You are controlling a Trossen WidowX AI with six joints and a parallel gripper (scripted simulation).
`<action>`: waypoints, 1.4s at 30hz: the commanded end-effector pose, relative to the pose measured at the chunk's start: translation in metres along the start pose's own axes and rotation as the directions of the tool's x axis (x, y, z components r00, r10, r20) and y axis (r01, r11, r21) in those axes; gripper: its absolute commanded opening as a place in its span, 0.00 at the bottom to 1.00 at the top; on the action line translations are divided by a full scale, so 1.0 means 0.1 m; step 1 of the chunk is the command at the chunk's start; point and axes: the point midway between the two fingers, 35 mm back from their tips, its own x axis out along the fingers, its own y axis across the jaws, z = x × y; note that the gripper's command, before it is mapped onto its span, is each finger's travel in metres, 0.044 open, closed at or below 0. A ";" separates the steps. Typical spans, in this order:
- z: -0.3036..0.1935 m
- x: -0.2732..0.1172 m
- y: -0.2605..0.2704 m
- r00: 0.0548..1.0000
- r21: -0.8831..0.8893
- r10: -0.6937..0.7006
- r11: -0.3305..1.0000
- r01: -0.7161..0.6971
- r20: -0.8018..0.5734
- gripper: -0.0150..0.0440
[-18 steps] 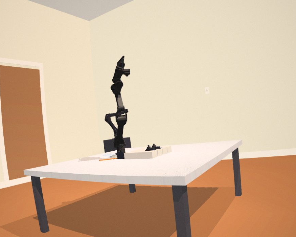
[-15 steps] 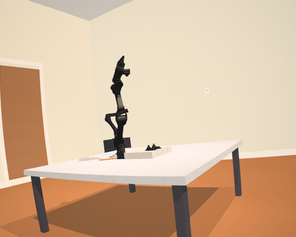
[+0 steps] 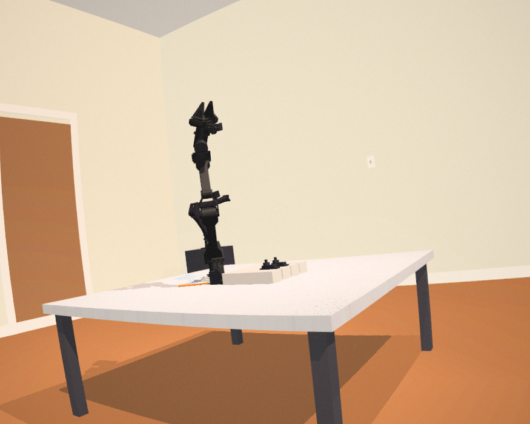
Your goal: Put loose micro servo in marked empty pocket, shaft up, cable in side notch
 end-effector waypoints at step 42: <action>-0.49 -0.81 -1.67 0.899 -0.961 -0.433 0.269 0.069 -0.057 1.00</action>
